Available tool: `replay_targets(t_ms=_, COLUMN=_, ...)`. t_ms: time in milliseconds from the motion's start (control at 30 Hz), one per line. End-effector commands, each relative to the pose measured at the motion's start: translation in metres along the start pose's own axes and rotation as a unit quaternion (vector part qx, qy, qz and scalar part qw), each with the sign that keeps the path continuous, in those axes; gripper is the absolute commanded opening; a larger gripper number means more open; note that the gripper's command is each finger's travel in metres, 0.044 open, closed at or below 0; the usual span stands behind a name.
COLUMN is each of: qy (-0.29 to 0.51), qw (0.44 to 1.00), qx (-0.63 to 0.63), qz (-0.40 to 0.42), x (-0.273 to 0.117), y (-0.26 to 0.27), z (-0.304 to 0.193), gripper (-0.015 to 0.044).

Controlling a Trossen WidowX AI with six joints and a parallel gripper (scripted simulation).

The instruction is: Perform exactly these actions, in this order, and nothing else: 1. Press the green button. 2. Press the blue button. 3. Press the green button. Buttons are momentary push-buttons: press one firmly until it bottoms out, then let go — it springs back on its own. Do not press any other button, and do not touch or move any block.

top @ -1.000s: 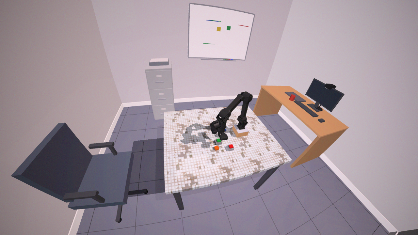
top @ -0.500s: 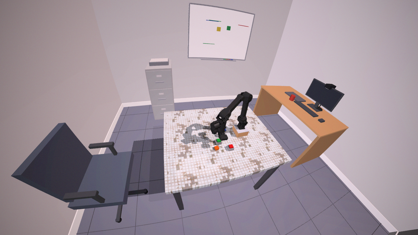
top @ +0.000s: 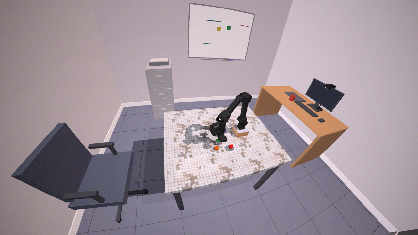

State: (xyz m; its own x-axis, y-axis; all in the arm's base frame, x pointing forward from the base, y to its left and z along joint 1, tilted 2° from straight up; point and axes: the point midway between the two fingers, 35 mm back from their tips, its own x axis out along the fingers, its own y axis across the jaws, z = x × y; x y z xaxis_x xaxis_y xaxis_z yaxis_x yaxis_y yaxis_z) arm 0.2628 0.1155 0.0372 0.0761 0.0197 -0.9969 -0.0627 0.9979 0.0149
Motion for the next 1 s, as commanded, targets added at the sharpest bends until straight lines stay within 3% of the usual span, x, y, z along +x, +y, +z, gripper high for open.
replay_targets(t_ms=0, qy=0.005, qw=1.000, qx=-0.003, qz=0.001, x=0.009, y=0.000, z=-0.002, gripper=0.0020)
replay_targets(t_ms=833, qy=0.005, qw=1.000, qx=-0.003, qz=0.001, x=0.018, y=0.000, z=-0.003, gripper=0.0020)
replay_targets(t_ms=967, qy=0.004, qw=1.000, qx=-0.003, qz=0.001, x=-0.014, y=0.000, z=-0.002, gripper=0.0020)
